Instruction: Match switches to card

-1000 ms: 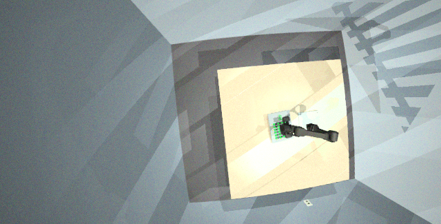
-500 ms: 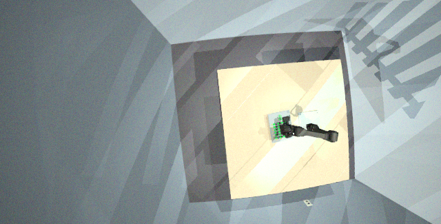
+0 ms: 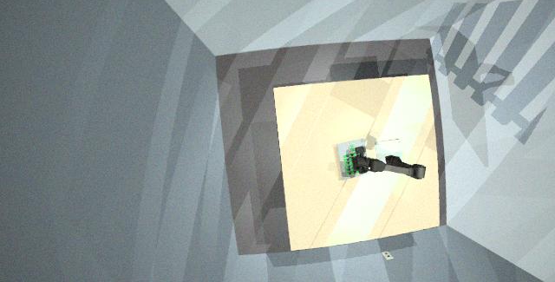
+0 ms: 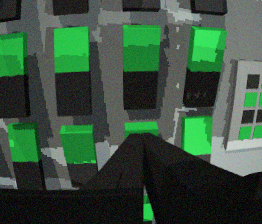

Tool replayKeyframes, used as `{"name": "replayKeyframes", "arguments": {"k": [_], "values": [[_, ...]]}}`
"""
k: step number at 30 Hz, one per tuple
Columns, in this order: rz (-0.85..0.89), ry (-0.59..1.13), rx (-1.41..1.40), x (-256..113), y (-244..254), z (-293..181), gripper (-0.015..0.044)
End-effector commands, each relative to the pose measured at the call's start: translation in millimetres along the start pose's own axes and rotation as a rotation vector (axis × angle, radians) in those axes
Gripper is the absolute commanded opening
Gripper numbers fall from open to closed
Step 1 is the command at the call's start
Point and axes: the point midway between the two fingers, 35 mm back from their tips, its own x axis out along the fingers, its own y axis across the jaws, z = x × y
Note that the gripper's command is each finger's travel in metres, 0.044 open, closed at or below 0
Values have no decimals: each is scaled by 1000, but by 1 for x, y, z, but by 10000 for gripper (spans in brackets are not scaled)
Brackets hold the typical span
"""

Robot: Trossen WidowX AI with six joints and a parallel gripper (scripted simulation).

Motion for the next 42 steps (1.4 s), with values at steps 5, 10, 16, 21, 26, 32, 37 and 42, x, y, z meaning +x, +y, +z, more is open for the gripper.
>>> {"name": "replayKeyframes", "arguments": {"k": [5,10,16,21,26,32,37,42], "values": [[-5,3,4,2,-1,0,0],[-5,3,4,3,-1,0,0],[-5,3,4,3,-1,0,0],[-5,3,4,4,-1,0,0],[-1,-4,1,-7,0,1,0],[-5,-23,4,-61,0,-2,0],[-6,-22,4,-61,-7,-6,0],[-8,-20,4,-61,-27,-21,0]]}}
